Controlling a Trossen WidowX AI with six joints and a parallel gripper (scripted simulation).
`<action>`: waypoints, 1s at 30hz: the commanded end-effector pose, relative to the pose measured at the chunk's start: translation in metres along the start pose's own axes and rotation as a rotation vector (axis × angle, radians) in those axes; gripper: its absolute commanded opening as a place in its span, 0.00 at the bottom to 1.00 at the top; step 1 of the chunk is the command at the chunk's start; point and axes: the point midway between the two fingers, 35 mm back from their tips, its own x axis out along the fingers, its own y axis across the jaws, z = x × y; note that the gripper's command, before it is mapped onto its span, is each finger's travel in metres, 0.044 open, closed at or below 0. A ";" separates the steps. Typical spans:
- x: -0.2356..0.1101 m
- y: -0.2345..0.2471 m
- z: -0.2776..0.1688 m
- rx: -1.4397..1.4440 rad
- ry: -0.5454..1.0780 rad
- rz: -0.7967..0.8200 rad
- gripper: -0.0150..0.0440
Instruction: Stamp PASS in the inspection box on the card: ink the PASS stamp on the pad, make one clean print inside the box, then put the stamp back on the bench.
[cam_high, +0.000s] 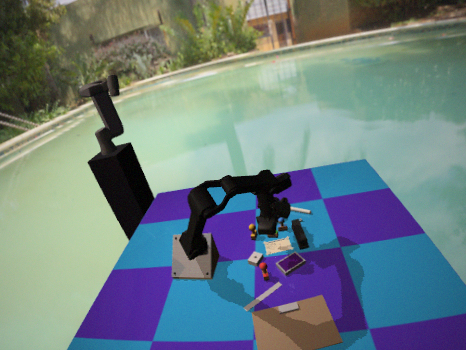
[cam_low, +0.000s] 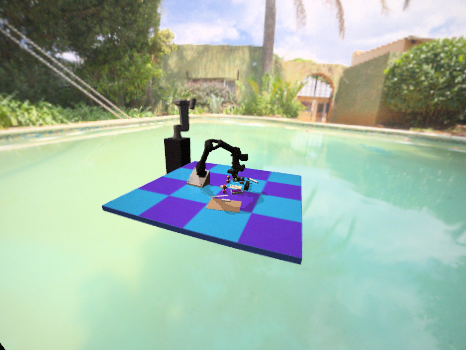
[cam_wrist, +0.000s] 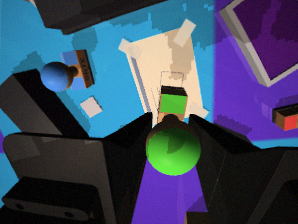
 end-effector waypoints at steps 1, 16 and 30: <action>0.004 -0.001 -0.001 -0.006 0.001 -0.006 0.25; 0.014 -0.001 -0.001 -0.005 -0.001 -0.006 0.25; 0.024 -0.001 -0.001 -0.005 -0.002 -0.006 0.25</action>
